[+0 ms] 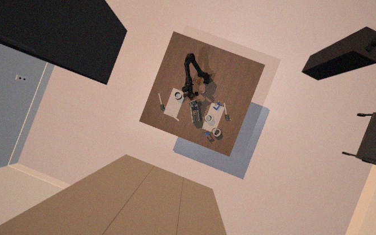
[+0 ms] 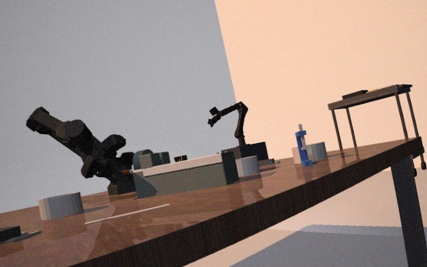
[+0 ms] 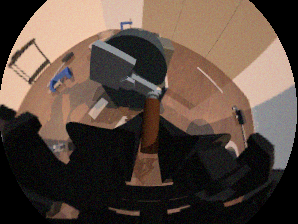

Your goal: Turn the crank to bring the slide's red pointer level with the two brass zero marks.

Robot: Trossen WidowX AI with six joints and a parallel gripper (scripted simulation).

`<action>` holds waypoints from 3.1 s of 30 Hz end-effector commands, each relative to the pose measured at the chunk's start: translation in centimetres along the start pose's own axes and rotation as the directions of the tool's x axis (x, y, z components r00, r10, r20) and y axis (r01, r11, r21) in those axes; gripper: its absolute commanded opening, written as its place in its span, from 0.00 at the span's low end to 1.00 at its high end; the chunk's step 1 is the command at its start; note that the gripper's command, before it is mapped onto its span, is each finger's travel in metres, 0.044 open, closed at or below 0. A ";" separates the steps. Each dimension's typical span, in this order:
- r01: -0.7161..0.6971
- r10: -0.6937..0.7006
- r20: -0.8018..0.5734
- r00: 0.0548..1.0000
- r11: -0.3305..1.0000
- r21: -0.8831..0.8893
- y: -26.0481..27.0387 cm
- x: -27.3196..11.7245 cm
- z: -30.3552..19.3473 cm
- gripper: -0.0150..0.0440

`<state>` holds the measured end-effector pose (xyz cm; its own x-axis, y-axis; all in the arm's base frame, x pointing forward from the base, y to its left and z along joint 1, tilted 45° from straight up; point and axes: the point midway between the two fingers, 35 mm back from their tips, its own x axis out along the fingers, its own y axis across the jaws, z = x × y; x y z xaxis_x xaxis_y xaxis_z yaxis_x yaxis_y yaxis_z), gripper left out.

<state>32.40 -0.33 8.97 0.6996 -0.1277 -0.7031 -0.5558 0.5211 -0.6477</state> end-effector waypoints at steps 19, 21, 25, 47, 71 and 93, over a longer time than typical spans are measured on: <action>-0.007 0.007 -0.012 1.000 1.000 0.000 1.6 1.1 -1.0 0.25; -0.007 0.007 -0.012 1.000 1.000 0.000 1.7 1.1 -1.0 0.25; -0.007 0.007 -0.012 1.000 1.000 0.000 1.8 1.1 -1.1 0.25; -0.007 0.007 -0.012 1.000 1.000 0.000 2.3 1.2 -1.1 0.25; -0.007 0.007 -0.012 1.000 1.000 0.000 2.6 1.2 -1.2 0.25; -0.007 0.007 -0.012 1.000 1.000 0.000 2.8 1.2 -1.2 0.25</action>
<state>31.59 -0.30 6.71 0.7057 -0.1445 -0.6936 -0.5399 0.5242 -0.6586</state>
